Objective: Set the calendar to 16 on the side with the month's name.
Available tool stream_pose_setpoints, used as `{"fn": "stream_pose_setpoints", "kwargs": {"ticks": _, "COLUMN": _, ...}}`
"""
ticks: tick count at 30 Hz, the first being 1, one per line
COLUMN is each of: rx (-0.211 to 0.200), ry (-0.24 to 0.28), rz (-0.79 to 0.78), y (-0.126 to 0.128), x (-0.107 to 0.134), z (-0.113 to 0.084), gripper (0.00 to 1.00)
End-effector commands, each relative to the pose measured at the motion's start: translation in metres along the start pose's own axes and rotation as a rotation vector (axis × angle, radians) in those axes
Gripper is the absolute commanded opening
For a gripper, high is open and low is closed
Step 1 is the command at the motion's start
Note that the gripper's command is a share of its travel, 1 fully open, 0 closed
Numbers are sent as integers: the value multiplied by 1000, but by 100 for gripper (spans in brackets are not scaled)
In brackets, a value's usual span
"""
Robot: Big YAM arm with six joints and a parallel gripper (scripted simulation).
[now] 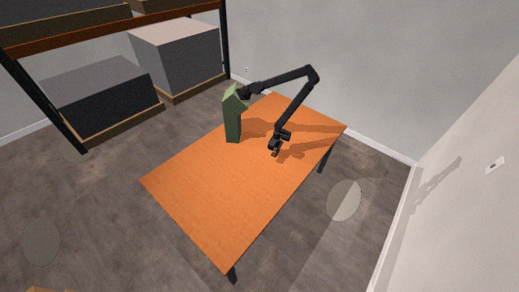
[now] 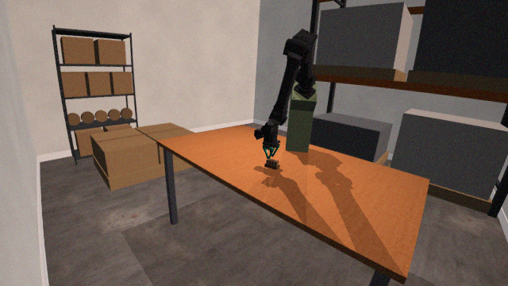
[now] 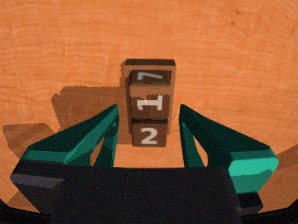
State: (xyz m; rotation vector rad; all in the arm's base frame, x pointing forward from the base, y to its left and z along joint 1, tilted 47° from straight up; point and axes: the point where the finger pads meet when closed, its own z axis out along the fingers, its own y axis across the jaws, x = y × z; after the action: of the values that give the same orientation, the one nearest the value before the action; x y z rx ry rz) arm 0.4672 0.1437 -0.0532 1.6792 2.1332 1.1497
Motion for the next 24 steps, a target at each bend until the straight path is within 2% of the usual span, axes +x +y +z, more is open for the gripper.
{"fn": "stream_pose_setpoints", "kwargs": {"ticks": 1, "rx": 27, "ry": 5, "rz": 12, "y": -17, "x": 5, "z": 3, "gripper": 47}}
{"fn": "stream_pose_setpoints", "kwargs": {"ticks": 12, "rx": 24, "ry": 5, "rz": 11, "y": -15, "x": 5, "z": 4, "gripper": 47}}
{"fn": "stream_pose_setpoints", "kwargs": {"ticks": 15, "rx": 11, "ry": 6, "rz": 7, "y": -7, "x": 5, "z": 8, "gripper": 47}}
{"fn": "stream_pose_setpoints", "kwargs": {"ticks": 24, "rx": 8, "ry": 6, "rz": 6, "y": -6, "x": 5, "z": 17, "gripper": 47}}
